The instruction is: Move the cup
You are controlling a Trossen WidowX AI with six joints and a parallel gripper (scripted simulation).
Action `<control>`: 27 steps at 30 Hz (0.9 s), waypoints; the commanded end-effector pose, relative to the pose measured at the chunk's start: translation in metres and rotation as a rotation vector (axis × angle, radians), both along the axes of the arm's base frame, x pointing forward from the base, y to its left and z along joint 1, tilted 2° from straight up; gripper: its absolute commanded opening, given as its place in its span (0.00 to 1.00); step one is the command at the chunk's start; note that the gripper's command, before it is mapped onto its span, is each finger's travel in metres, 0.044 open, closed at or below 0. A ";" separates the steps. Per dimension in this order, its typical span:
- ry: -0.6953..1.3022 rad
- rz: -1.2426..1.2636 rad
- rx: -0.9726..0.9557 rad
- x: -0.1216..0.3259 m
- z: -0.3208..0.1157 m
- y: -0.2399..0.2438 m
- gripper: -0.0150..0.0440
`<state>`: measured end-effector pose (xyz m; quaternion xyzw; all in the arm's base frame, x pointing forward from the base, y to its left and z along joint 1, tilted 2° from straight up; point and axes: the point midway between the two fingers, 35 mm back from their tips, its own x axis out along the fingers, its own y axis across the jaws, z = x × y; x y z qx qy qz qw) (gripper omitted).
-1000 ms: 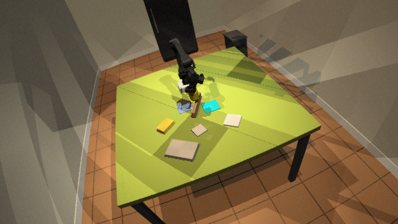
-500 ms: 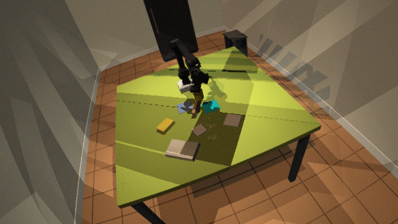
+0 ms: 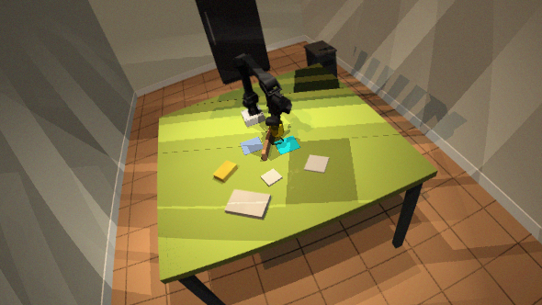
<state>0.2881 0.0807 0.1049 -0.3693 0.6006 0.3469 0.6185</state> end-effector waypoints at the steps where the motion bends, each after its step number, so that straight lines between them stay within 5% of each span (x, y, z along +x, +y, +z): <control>1: -0.008 -0.003 -0.003 0.005 0.003 0.007 0.25; 27: -0.009 -0.003 -0.001 0.018 -0.010 0.028 0.25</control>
